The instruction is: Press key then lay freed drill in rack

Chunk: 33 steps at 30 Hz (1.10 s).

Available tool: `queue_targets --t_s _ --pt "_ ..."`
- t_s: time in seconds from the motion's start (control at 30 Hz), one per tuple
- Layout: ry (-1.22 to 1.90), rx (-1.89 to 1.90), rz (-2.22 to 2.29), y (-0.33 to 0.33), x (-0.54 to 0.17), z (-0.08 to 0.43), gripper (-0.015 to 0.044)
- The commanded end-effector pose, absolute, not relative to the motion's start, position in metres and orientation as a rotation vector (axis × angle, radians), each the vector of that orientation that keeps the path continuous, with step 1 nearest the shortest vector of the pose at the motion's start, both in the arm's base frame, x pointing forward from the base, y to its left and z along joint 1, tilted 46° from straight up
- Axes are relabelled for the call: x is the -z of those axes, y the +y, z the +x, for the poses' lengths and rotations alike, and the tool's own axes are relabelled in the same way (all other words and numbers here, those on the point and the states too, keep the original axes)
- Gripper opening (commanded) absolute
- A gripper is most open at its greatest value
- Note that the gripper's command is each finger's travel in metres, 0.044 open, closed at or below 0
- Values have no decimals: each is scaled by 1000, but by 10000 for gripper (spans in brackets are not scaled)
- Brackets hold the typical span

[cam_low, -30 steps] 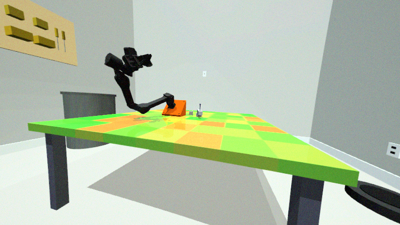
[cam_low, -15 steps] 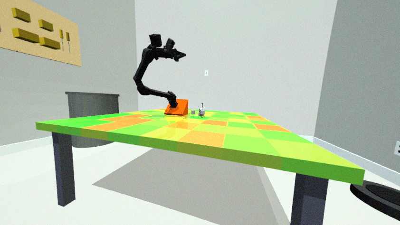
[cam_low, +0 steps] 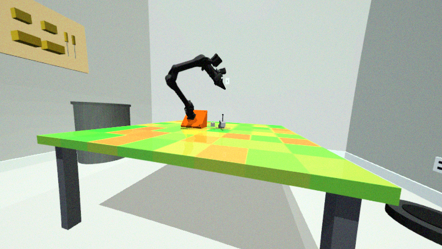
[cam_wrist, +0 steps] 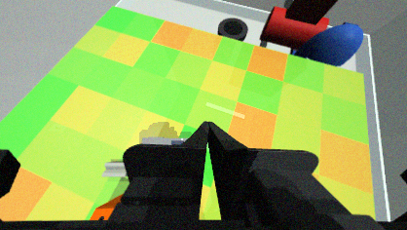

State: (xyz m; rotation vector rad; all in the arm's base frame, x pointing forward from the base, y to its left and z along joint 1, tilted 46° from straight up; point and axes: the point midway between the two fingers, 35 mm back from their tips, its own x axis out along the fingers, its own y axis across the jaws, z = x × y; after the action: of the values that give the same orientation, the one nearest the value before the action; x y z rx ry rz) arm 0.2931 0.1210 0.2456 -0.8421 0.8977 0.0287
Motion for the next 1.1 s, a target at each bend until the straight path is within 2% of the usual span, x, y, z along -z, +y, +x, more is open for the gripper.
queue_targets --t_s 0.0,0.27,1.07 --pt "1160 87 -877 102 -177 302 0" --pt "1550 323 -929 57 -84 292 0" --pt "1557 329 -930 46 -72 290 0"
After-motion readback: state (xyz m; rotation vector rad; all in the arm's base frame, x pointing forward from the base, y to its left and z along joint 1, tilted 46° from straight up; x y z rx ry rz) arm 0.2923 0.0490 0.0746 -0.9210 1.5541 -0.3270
